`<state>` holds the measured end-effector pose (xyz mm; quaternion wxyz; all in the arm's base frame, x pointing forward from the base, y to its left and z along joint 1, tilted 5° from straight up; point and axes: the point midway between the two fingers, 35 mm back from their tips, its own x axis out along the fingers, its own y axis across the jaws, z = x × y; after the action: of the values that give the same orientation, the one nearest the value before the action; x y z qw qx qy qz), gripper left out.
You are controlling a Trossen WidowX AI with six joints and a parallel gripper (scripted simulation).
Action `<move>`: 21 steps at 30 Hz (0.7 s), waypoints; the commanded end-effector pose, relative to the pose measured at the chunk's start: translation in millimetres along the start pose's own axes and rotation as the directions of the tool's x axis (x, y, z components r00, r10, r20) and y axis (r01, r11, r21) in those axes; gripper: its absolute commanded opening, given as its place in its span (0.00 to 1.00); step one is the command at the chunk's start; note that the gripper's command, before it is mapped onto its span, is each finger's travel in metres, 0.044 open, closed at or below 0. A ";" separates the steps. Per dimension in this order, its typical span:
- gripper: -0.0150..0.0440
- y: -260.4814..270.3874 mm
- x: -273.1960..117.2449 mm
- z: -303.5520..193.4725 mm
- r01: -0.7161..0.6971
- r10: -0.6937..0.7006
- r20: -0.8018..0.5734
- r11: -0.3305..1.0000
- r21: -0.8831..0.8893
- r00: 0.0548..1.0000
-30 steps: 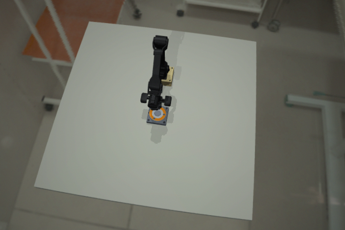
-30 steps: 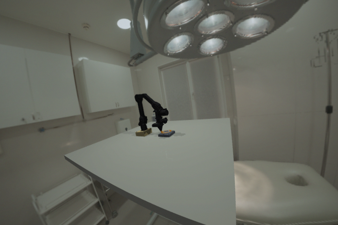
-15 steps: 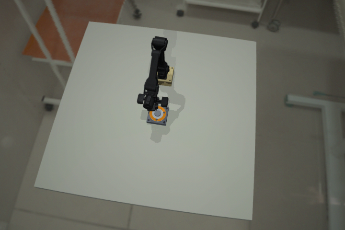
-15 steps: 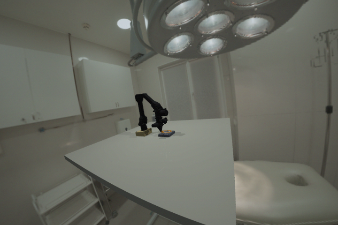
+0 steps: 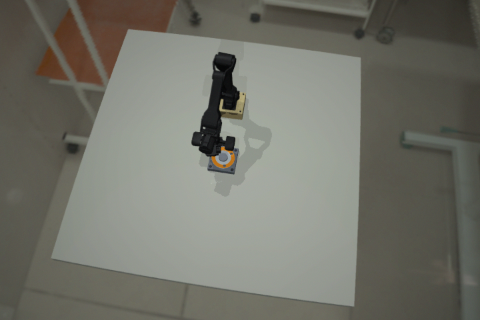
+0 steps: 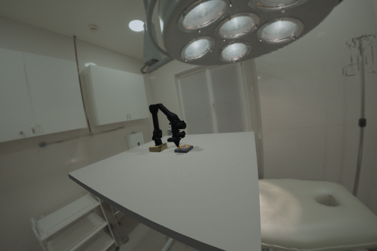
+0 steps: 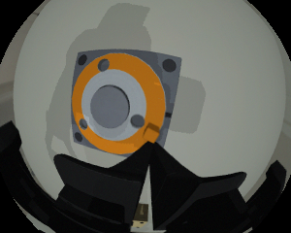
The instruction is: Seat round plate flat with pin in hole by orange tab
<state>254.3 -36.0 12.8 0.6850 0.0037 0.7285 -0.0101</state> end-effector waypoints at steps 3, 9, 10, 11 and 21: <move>0.25 -2.6 -0.1 6.5 0.004 -0.004 0.005 1.000 -0.004 1.000; 0.25 -4.1 -0.1 9.9 0.004 -0.004 0.005 1.000 -0.004 1.000; 0.25 -4.3 0.0 10.5 0.004 -0.004 0.005 1.000 -0.004 1.000; 0.25 -4.5 0.2 11.1 0.004 -0.004 0.005 1.000 -0.004 1.000; 0.25 -4.5 -24.2 12.1 0.004 -0.004 0.005 1.000 -0.004 1.000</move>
<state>263.1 -39.8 19.4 0.6786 0.0038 0.7345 -0.0087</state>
